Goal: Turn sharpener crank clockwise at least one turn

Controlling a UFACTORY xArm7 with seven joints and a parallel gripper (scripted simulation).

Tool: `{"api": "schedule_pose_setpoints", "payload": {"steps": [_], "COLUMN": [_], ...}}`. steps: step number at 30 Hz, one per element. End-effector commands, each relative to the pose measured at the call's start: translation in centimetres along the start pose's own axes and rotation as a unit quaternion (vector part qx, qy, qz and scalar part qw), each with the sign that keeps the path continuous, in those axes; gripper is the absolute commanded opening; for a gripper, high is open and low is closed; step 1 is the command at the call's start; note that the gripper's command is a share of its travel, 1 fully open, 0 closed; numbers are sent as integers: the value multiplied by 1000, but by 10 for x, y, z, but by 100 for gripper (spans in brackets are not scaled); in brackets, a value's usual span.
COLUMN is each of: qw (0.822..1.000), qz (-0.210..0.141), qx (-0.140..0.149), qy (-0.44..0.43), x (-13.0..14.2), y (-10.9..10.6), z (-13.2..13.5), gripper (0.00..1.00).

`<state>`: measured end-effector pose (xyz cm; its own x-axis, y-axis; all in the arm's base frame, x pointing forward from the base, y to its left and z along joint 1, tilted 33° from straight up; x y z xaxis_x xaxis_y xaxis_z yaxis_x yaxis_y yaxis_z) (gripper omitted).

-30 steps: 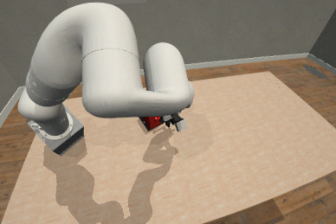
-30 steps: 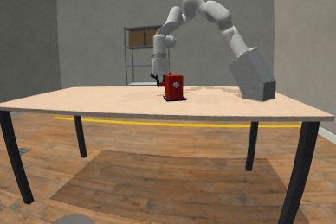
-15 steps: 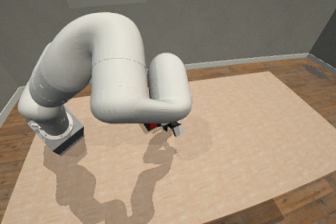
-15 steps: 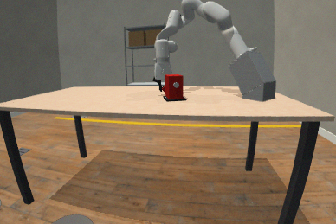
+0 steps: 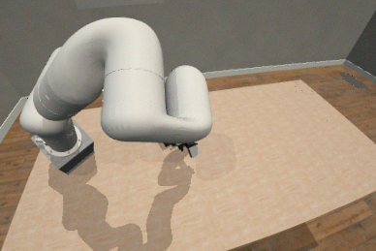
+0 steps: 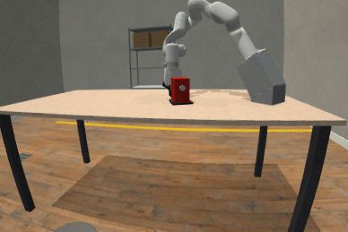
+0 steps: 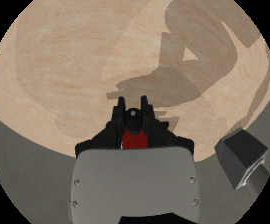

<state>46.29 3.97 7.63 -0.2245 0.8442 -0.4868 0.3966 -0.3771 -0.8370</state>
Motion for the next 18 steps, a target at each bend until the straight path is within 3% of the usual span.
{"api": "schedule_pose_setpoints", "payload": {"steps": [1, 18], "qw": [1000, 1000], "qz": [0, 0], "qx": [-2, -2], "qy": [0, 0], "x": [0, 0], "y": [0, 0], "z": [2, 4], "gripper": [0, 0]}}
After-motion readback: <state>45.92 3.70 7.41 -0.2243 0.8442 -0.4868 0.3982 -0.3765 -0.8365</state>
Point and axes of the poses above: the point where the finger pads meet when closed, its own y axis out along the fingers, its own z axis across the jaws, x = y × z, the point moved 8 cm from there along -y, back along the fingers, and after that the axes turned 5 degrees about y, right-handed, at the moved point
